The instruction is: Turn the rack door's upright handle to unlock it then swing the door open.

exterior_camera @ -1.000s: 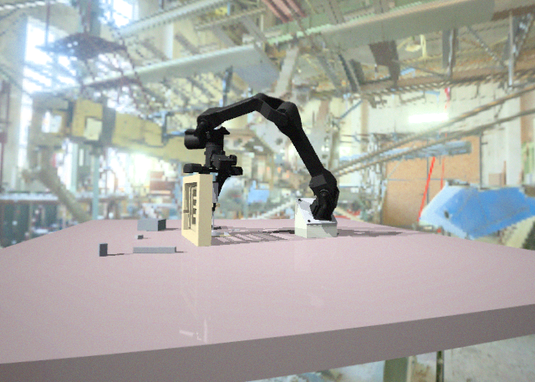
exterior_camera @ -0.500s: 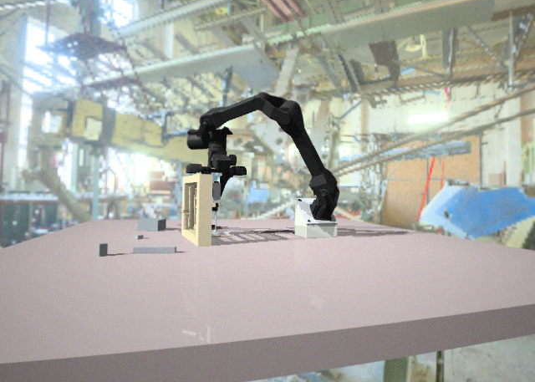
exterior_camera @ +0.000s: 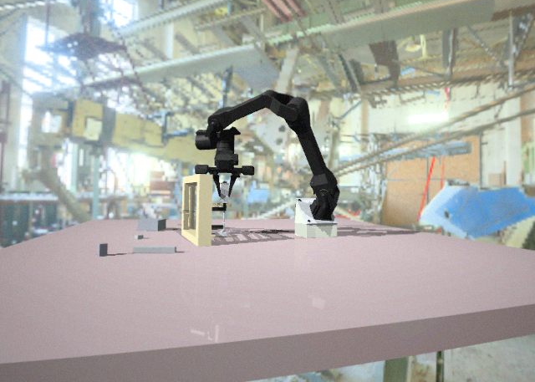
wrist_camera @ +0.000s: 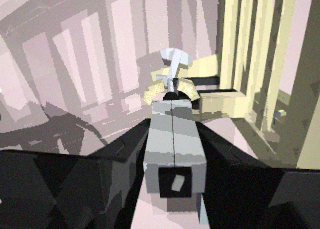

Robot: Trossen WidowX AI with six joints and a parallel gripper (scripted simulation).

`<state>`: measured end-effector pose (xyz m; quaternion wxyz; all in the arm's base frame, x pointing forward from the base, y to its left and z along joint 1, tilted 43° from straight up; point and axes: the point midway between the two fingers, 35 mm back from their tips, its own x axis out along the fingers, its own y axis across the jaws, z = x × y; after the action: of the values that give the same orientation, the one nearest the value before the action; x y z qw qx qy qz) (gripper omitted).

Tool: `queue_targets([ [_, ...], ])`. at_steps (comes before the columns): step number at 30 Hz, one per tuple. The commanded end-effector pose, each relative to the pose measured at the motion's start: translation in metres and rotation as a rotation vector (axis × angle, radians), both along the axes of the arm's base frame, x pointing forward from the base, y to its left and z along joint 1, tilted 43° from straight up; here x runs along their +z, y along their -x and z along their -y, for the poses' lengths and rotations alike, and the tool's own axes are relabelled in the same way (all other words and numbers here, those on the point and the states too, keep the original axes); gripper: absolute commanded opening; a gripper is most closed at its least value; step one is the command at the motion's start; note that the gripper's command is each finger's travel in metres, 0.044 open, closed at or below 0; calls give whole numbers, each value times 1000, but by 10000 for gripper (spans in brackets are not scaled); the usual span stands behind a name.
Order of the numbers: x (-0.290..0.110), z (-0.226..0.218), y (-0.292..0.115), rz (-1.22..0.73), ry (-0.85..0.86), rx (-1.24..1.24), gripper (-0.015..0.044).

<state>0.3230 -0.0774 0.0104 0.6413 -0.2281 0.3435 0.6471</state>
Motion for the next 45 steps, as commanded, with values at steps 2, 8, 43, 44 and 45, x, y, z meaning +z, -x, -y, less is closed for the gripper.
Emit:
queue_targets([
  [2,4,-3,9,-72,7,-80,21],
  [8,7,-7,21,-134,13,-148,21],
  [43,52,-49,85,-521,53,-564,21],
  [44,53,-50,86,-532,54,-576,21],
  [45,55,-52,87,-543,56,-588,21],
])
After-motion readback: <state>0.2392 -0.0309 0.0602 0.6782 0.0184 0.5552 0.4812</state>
